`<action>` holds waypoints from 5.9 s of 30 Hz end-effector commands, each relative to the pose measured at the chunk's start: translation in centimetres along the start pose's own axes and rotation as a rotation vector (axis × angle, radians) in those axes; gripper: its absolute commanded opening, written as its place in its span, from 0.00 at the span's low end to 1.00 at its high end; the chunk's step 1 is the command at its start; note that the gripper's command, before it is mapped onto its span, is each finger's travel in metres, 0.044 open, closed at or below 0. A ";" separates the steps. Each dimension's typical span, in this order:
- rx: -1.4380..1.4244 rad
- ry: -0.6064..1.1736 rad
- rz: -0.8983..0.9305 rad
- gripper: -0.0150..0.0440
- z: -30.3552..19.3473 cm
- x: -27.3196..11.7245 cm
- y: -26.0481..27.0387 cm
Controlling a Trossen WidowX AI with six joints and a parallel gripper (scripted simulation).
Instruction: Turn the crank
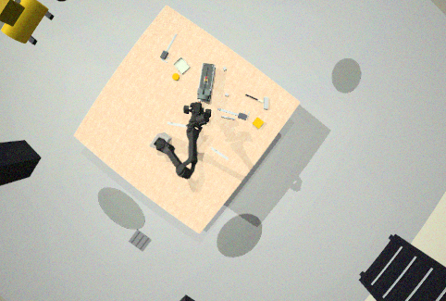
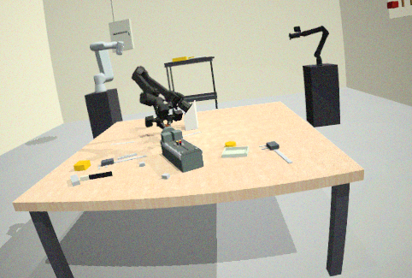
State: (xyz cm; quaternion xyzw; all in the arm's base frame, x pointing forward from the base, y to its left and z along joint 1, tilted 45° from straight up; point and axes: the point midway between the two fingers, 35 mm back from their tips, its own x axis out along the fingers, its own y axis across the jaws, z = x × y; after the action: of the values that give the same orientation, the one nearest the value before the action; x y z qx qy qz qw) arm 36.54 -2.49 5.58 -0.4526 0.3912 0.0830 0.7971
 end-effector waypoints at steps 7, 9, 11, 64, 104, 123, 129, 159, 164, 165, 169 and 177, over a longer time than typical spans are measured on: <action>-0.004 0.009 0.024 0.25 -0.4 0.4 0.8; -0.004 0.009 0.024 0.25 -0.4 0.4 0.8; -0.004 0.009 0.024 0.25 -0.5 0.5 0.9; -0.005 0.010 0.023 0.25 -3.3 3.3 0.6; -0.005 0.010 0.022 0.25 -4.0 4.1 -2.3; -0.005 0.010 0.022 0.25 -3.9 4.0 -2.6; -0.005 0.010 0.021 0.25 -3.9 4.0 -2.7; -0.005 0.010 0.021 0.25 -3.9 4.0 -3.0; -0.005 0.010 0.021 0.25 -3.9 4.0 -3.0; -0.005 0.010 0.021 0.25 -3.9 4.0 -3.0; -0.005 0.010 0.021 0.25 -3.9 4.0 -3.0; -0.005 0.010 0.021 0.25 -3.9 3.9 -3.1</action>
State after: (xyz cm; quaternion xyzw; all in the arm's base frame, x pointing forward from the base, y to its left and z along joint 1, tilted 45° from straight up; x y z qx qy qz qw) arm 38.16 -7.69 3.10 -0.4473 0.4055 0.1003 0.7908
